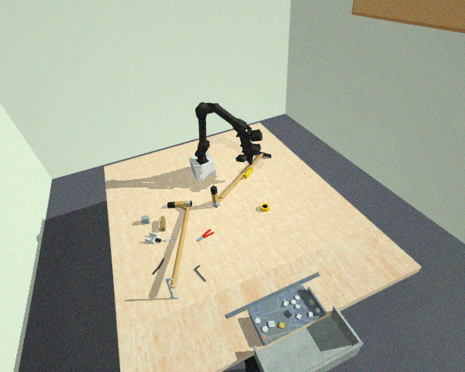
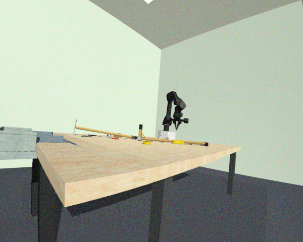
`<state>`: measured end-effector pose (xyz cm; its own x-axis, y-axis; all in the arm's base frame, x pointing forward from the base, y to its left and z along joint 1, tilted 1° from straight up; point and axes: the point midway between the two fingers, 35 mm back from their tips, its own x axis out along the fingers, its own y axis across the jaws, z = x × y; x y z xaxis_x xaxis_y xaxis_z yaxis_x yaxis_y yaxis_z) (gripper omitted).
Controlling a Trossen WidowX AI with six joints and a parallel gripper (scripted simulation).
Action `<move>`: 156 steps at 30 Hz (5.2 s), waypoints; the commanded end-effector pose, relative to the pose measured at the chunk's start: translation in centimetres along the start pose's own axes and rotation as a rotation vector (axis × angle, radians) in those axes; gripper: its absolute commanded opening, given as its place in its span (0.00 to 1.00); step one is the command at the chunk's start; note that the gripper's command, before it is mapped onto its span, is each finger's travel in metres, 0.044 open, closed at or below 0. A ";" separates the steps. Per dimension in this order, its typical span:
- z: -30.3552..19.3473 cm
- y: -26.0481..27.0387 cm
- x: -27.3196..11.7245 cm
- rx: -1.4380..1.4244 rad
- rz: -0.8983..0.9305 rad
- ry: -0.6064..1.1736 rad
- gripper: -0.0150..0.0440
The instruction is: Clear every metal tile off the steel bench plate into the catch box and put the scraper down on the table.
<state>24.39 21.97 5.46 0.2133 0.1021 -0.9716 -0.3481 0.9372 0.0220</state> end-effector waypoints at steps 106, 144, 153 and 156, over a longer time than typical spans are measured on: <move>-7.8 -36.7 -8.9 1.047 -0.142 0.188 0.25; -9.8 -37.6 -1.3 1.068 -0.141 0.190 0.25; -10.5 -37.4 0.9 1.069 -0.141 0.190 0.25; -10.6 -37.3 1.2 1.069 -0.141 0.190 0.25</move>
<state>28.19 -16.63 1.62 0.0169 -0.0015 -0.9999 0.6589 0.7522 0.0100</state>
